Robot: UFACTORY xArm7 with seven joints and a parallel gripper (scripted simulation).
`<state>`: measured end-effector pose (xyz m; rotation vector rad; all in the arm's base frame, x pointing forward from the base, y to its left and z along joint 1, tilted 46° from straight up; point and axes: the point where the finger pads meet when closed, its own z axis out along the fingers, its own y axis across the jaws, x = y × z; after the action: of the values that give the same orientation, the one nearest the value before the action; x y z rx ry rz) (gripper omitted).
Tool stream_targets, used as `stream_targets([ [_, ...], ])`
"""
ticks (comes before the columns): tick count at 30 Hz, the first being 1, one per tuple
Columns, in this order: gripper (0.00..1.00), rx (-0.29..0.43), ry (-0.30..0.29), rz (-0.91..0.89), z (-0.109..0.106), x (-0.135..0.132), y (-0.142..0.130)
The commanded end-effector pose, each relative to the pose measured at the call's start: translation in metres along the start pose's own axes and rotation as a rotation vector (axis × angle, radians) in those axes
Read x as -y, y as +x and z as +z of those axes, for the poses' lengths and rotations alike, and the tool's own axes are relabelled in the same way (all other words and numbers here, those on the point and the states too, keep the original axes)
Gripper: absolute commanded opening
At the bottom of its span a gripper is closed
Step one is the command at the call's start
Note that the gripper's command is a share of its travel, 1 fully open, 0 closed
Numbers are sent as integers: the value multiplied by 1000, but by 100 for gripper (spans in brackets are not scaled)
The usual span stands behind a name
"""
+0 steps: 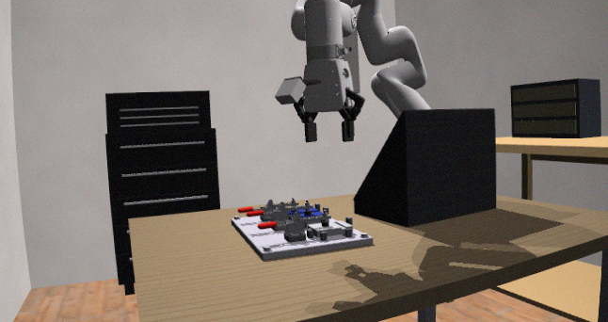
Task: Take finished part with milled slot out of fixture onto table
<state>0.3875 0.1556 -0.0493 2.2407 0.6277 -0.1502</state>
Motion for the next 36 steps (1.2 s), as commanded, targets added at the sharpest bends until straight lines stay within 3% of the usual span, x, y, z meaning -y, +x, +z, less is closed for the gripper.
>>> stream_targets([
  [1, 100, -13, -1, 167, 1, -5, -3],
  [17, 100, -14, 7, 532, 9, -19, -14],
  [26, 100, -14, 7, 552, 9, -20, -14],
  [27, 0, -14, 7, 552, 9, -20, -14],
  [36, 0, -14, 7, 552, 9, -20, -14],
])
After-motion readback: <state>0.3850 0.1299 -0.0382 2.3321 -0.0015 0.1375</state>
